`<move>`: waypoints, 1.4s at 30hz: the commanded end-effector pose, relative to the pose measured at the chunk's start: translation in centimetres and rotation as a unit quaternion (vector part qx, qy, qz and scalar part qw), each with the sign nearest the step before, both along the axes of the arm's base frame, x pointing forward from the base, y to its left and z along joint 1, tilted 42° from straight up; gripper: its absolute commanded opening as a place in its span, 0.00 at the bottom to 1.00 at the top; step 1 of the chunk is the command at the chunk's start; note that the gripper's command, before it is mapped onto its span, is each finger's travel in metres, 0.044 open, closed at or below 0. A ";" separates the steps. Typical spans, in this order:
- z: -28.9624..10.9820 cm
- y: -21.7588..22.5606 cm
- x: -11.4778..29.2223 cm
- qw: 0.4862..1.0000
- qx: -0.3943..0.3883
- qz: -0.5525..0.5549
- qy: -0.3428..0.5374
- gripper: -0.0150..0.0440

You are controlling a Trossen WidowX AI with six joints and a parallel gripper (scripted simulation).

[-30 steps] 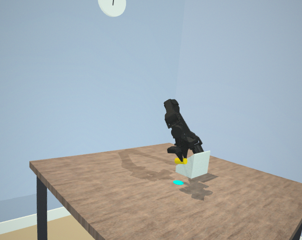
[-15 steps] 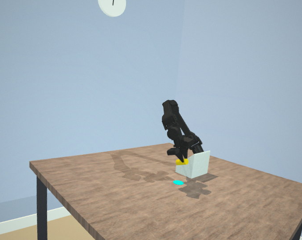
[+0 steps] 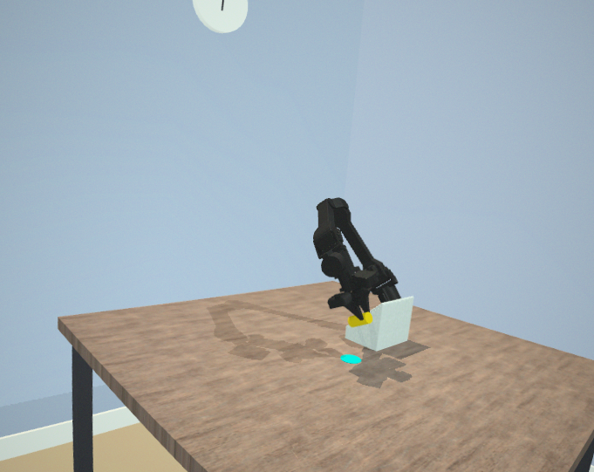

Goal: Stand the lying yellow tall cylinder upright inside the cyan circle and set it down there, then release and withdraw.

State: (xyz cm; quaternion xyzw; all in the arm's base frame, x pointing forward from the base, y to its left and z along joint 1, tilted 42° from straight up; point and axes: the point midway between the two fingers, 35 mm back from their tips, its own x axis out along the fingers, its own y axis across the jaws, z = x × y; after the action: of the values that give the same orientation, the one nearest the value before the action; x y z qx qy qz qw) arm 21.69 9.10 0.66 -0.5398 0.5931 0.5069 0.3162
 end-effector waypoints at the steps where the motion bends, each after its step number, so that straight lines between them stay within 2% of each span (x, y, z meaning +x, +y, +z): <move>1: -0.1 -0.1 -0.2 1.000 0.017 -0.004 0.008 0.43; 42: 0.1 -0.3 -0.3 0.984 0.170 -0.027 0.042 0.43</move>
State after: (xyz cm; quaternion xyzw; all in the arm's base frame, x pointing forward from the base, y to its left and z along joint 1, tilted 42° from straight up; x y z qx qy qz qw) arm 21.52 8.81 0.71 -0.4485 0.5331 0.6056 0.3845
